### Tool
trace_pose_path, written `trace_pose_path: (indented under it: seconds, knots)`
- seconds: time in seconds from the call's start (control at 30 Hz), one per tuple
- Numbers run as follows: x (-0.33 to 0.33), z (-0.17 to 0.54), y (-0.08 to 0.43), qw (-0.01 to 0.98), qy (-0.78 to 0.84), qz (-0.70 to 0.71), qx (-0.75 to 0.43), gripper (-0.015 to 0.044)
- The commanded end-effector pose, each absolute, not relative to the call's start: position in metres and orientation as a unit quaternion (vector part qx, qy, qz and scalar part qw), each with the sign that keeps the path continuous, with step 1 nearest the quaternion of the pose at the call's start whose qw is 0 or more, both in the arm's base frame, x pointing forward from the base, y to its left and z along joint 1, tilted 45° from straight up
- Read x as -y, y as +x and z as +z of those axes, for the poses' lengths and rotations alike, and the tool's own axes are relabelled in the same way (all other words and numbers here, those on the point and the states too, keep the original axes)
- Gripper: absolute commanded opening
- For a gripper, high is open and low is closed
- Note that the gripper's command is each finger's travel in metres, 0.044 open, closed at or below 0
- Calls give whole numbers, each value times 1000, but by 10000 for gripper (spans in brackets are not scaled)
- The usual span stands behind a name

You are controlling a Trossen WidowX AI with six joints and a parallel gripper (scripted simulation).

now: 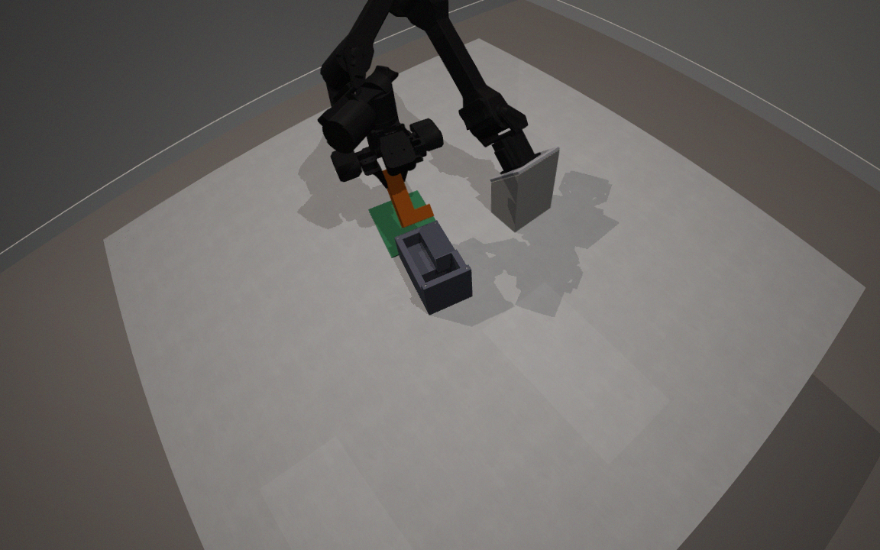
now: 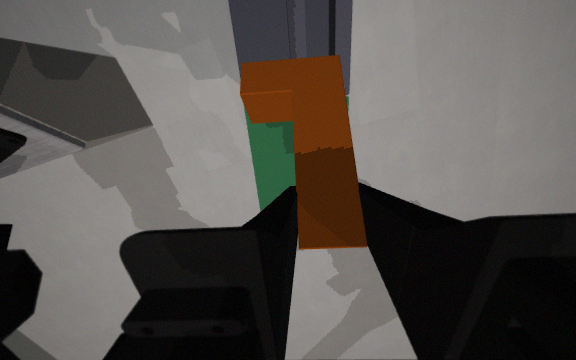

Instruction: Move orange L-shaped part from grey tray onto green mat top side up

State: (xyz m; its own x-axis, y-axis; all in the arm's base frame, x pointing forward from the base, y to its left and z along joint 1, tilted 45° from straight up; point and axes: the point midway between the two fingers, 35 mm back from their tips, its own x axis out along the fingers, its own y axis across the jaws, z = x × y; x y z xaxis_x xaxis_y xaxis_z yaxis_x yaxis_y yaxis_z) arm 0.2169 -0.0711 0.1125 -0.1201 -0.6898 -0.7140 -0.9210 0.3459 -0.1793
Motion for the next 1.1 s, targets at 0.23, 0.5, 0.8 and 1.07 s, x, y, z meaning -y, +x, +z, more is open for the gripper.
trace_pose_path:
  seconds: [0.23, 0.5, 0.8, 1.07]
  knots:
    - [99, 142, 192, 363, -552, 158, -734, 0]
    - [104, 145, 187, 363, -552, 158, -734, 0]
    - [114, 135, 185, 363, -552, 158, -734, 0]
    - [123, 126, 184, 363, -552, 158, -734, 0]
